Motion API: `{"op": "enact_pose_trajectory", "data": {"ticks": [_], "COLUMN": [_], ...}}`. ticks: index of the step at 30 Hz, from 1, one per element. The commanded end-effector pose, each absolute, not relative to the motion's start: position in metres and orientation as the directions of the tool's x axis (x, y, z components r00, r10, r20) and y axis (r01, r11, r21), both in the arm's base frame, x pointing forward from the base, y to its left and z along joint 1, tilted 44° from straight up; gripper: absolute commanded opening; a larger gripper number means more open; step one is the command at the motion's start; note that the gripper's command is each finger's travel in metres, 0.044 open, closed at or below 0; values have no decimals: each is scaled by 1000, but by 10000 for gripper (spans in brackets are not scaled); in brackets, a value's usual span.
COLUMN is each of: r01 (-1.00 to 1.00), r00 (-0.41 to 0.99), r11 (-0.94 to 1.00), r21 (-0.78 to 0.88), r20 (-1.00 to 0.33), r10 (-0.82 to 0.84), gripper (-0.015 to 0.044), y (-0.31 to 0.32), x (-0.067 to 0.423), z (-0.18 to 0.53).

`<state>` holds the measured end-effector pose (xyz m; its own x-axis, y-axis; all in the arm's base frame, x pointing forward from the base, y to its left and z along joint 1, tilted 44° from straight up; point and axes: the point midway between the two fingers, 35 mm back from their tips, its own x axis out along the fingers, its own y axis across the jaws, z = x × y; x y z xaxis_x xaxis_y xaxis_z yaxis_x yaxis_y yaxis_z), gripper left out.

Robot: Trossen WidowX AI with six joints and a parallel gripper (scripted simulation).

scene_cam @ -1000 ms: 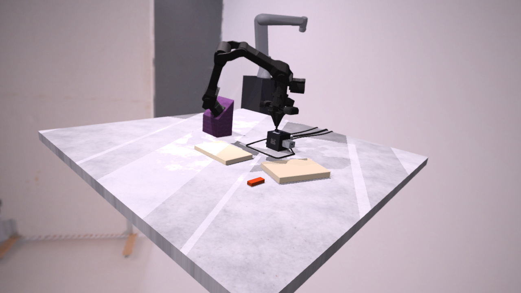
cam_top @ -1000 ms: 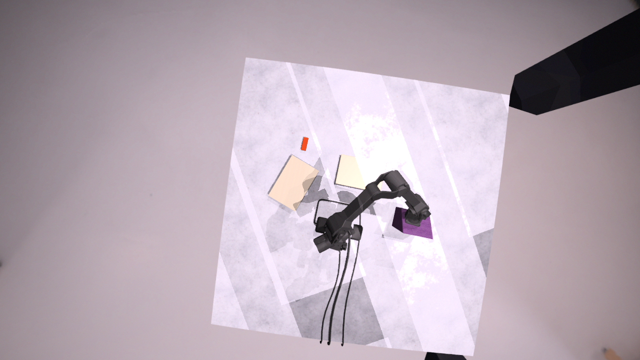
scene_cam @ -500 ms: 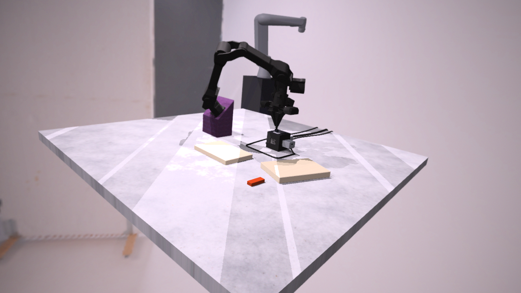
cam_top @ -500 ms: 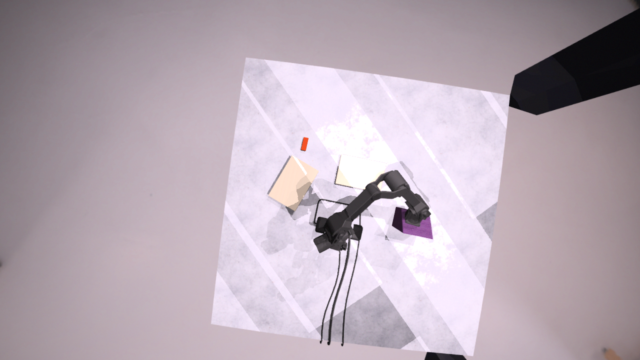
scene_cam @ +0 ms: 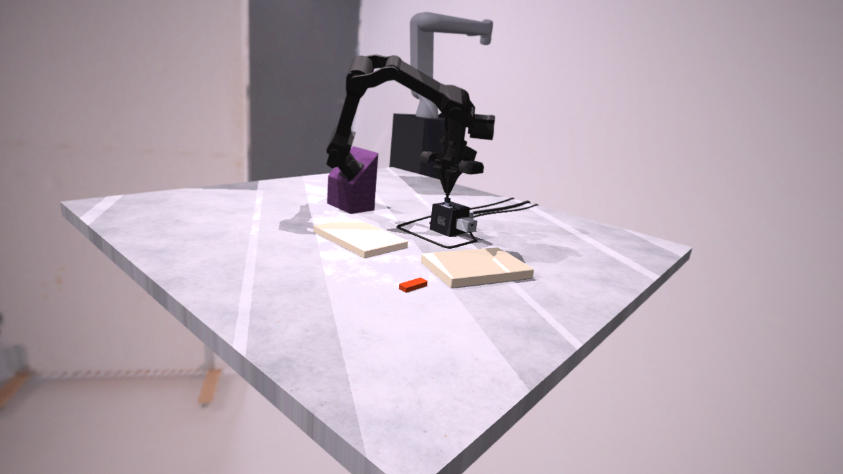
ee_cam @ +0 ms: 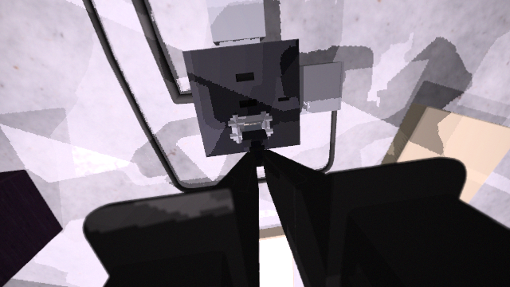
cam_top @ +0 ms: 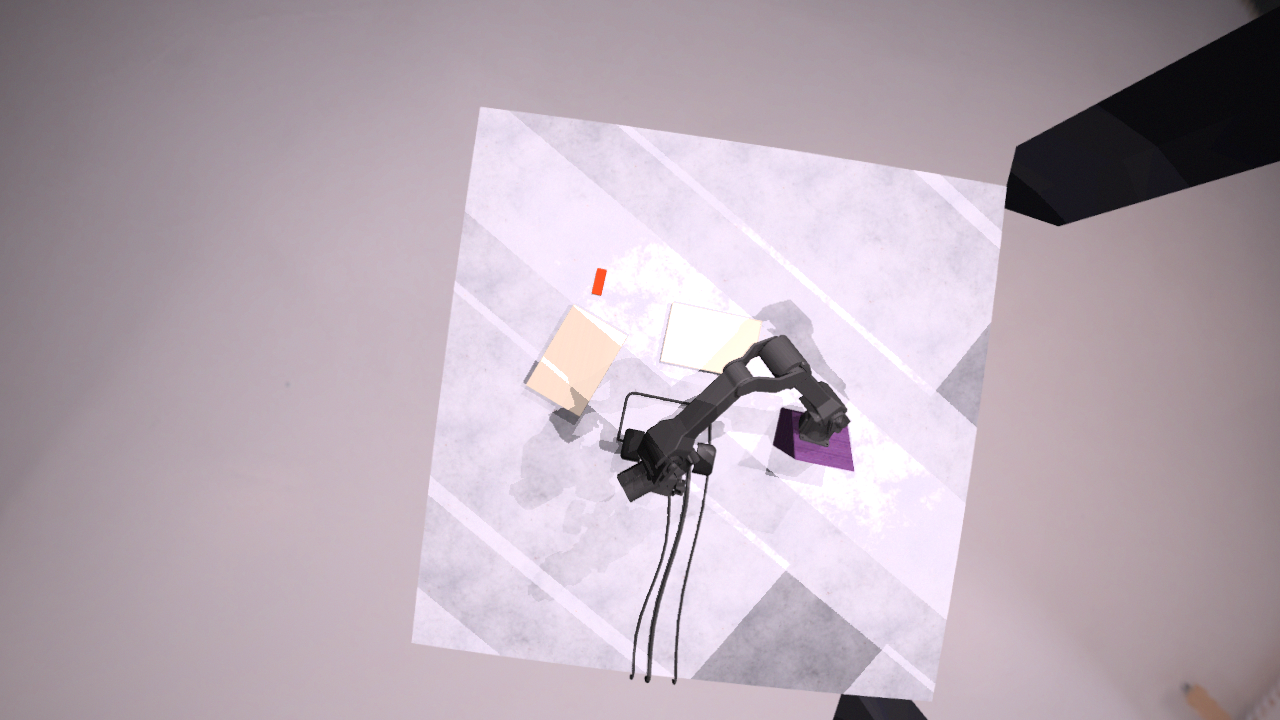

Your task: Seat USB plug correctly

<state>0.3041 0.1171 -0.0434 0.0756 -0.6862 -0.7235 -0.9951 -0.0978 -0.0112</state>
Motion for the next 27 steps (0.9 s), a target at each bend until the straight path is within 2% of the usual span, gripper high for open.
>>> {"op": "enact_pose_trajectory", "data": {"ticks": [1,27], "r01": [-996,-996], "r00": [74,74], "r11": [-92,-92], "r21": [-15,-15], "r20": [-725,-726], "r10": [-684,-684], "gripper": [0,0], "y": [119,131], "x": [304,303], "z": [-41,-29]}}
